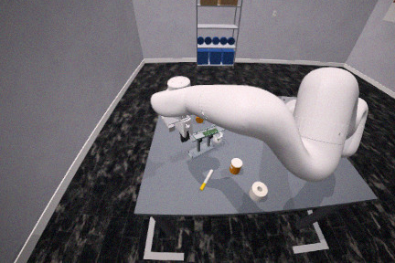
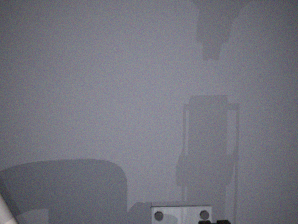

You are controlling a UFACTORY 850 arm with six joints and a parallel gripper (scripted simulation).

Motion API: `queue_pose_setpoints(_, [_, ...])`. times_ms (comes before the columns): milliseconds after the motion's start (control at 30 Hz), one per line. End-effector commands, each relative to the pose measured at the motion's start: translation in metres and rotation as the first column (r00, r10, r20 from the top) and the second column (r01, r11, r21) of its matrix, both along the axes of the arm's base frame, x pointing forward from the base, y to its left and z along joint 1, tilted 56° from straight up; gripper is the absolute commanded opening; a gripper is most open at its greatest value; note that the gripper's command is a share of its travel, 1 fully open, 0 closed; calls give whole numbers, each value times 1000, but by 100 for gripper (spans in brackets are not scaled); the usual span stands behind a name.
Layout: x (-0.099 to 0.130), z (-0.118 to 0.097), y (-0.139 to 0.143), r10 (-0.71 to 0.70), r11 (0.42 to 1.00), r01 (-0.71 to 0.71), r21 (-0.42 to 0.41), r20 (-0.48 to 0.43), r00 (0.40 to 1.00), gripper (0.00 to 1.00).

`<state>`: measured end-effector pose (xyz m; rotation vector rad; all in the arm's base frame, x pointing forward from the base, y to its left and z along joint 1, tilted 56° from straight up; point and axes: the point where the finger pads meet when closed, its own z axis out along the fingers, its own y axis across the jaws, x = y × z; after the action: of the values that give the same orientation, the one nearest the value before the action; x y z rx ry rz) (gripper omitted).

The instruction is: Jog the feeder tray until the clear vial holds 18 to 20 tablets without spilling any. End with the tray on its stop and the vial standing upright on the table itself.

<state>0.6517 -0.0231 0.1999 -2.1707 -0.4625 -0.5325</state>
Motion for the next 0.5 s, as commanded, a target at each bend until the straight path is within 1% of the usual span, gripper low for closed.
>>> queue_pose_setpoints(0, [2, 2, -1, -1, 1000, 1, 0, 2, 1000, 0])
queue_pose_setpoints(300, [1, 1, -1, -1, 1000, 1, 0, 2, 1000, 0])
queue_pose_setpoints(467, [-4, -3, -1, -1, 1000, 1, 0, 2, 1000, 0])
